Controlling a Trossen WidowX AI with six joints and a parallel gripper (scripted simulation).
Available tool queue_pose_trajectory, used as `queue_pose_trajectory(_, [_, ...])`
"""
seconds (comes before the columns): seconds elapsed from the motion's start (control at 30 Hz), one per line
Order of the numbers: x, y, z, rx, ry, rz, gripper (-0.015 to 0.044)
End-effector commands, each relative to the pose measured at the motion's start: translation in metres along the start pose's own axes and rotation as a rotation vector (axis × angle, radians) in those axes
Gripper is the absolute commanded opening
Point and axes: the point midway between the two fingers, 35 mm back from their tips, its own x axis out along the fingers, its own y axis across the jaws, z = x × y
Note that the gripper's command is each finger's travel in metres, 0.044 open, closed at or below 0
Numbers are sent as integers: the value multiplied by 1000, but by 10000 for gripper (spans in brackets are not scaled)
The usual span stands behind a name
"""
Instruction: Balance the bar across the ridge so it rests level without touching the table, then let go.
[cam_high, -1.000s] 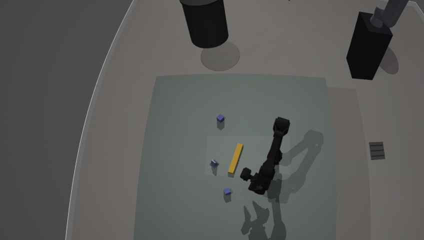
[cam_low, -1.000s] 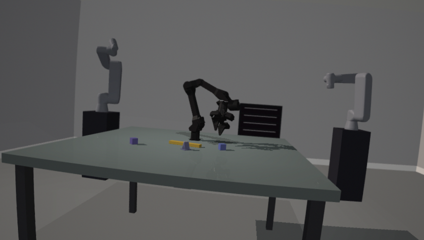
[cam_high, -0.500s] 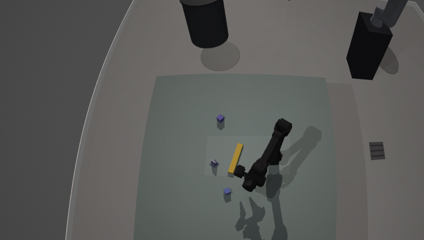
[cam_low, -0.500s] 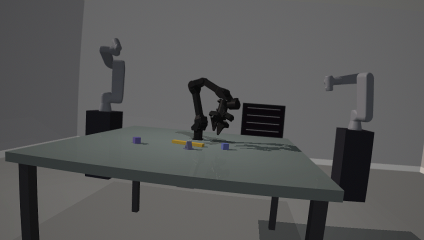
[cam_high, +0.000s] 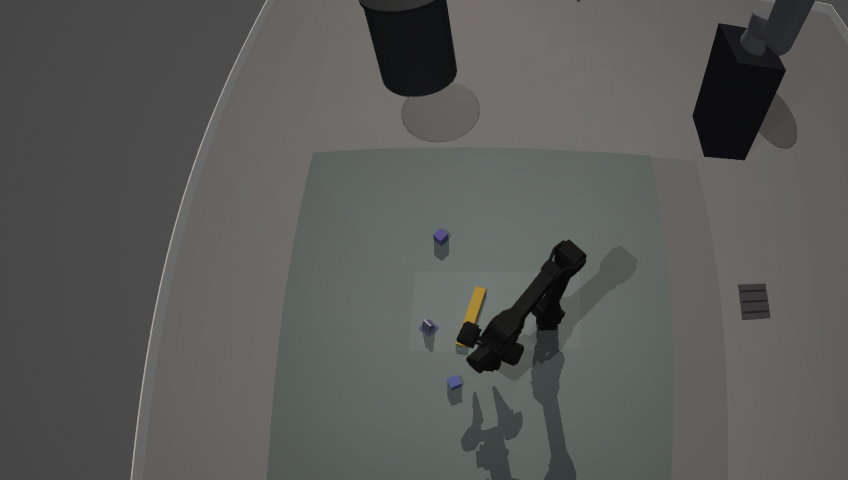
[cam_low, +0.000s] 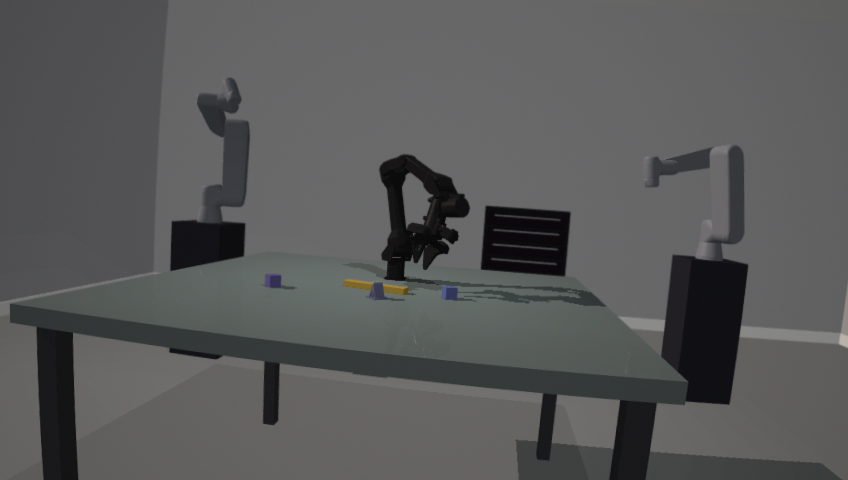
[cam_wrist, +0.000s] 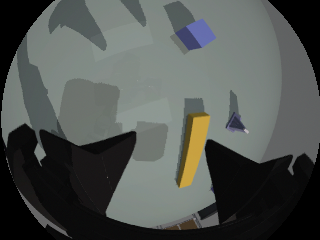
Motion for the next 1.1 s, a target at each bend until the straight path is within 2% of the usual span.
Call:
queue_pose_trajectory(0.0, [3, -5, -5, 8, 15, 21, 315])
queue_pose_trajectory(1.07, [24, -56, -56, -41, 39, 217, 315])
